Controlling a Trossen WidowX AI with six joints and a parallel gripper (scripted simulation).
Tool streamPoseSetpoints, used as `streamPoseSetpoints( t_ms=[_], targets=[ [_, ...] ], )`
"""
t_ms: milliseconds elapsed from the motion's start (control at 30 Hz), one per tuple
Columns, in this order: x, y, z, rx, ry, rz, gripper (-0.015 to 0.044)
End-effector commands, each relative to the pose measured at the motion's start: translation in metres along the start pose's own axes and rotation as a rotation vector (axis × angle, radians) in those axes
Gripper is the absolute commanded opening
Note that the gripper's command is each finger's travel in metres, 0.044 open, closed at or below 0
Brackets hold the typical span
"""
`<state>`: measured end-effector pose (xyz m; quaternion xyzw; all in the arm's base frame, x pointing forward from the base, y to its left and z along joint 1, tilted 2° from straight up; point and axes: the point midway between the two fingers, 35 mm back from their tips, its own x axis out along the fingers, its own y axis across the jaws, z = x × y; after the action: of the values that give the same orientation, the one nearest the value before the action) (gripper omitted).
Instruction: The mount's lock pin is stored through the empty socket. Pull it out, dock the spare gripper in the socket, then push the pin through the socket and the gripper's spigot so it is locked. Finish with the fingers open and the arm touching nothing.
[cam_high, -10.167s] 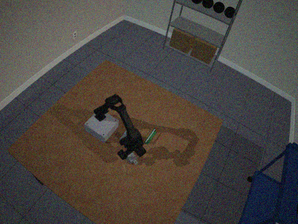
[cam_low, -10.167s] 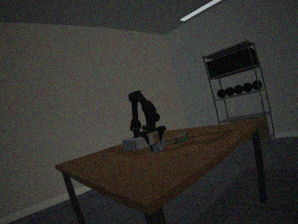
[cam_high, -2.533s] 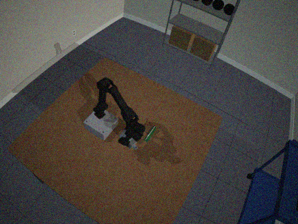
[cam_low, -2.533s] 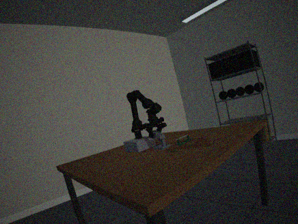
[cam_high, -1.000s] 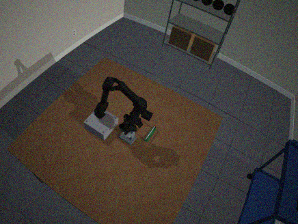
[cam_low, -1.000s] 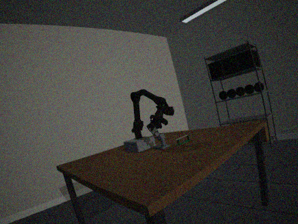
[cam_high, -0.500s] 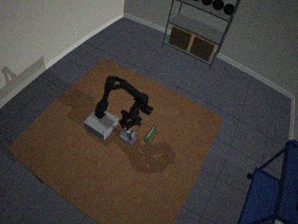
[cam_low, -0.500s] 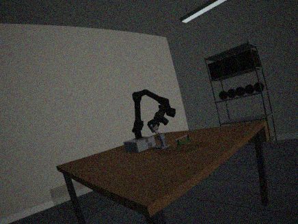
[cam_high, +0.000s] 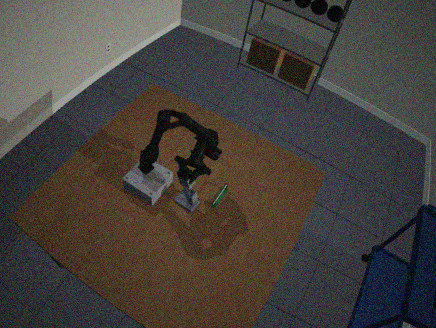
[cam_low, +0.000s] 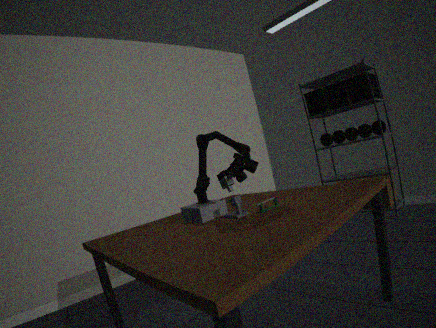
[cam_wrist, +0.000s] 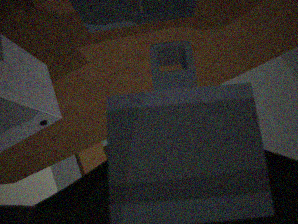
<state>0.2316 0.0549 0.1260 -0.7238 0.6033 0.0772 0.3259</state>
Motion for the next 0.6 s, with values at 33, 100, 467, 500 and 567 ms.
streamPoseSetpoints(
  t_ms=[33, 100, 467, 500, 567],
  targets=[
    [-0.003, -0.002, -0.002, -0.036, 0.017, -0.025, 0.0],
    [-0.003, -0.002, -0.002, -0.036, 0.017, -0.025, 0.0],
    [0.006, -0.003, 0.011, -0.039, 0.004, -0.02, 0.0],
    [0.006, -0.002, 0.012, -0.039, 0.004, -0.02, 0.0],
    [0.008, -0.002, 0.014, -0.038, 0.003, -0.02, 0.0]
  ],
)
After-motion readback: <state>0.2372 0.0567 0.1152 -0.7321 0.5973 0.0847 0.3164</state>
